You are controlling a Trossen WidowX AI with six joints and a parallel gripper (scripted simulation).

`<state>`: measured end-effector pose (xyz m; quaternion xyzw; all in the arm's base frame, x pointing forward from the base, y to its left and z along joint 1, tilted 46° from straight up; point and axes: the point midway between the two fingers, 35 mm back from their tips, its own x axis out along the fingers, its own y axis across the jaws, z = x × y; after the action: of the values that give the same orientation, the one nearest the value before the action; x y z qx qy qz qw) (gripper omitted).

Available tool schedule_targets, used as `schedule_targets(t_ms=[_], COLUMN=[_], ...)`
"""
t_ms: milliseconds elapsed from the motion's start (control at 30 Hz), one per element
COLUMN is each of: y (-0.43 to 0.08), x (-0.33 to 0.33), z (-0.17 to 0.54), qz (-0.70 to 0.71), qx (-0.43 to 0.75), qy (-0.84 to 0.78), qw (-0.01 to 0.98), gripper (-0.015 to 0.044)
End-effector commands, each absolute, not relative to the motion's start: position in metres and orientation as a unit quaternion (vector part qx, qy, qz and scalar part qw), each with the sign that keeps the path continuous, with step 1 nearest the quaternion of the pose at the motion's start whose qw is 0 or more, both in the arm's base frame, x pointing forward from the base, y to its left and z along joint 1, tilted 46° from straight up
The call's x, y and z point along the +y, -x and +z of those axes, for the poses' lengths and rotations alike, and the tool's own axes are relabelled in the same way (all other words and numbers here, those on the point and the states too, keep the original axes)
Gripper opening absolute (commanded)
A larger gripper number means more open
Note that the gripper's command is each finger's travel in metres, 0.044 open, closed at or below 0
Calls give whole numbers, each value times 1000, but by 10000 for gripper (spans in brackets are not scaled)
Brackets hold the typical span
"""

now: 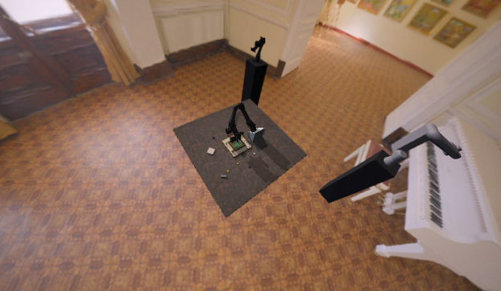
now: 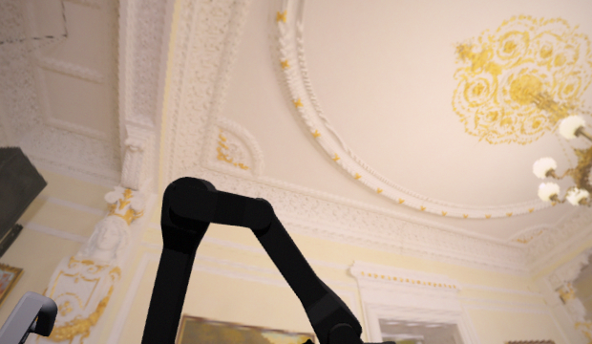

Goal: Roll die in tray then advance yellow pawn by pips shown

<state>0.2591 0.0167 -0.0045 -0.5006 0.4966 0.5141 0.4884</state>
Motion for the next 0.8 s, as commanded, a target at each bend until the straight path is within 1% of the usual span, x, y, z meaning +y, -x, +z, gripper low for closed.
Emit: schedule_targets(t_ms=[0,233,767], y=[-260,-273,-271], x=[18,26,25], z=[-2,50,49], qz=[523,523,523], qx=[471,470,472], qy=[498,498,500], qw=[506,507,504], gripper=[0,0,0])
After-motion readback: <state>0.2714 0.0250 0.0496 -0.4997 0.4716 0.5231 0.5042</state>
